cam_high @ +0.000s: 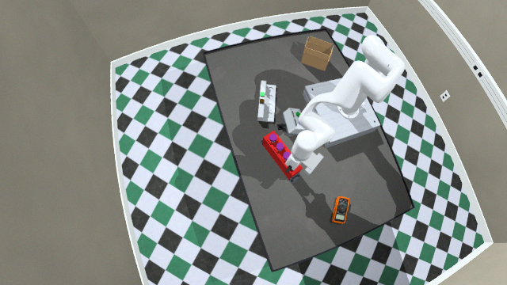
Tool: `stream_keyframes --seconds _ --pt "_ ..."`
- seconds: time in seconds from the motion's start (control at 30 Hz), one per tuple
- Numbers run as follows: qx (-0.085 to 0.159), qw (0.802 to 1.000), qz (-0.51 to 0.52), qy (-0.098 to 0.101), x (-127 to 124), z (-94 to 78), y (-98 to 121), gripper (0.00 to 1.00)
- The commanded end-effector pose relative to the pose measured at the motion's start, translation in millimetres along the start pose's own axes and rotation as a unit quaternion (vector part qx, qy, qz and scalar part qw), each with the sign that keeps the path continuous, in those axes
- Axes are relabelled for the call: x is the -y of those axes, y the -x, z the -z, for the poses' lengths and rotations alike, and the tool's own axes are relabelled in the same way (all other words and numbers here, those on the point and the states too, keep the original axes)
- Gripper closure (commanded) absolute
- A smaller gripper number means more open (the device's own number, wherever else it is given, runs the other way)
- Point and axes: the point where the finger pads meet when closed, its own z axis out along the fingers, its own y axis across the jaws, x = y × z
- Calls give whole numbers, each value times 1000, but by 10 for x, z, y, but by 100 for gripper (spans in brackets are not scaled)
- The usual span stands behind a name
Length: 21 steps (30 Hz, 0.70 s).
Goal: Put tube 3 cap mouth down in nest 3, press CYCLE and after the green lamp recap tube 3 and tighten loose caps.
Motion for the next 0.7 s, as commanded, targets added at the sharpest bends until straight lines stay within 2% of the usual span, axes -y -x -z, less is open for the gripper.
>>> stream_keyframes --seconds 0.0,0.67 --pt "3 1000 0 3 -22 11 2 54" --pt "3 1000 0 3 -20 -80 2 54"
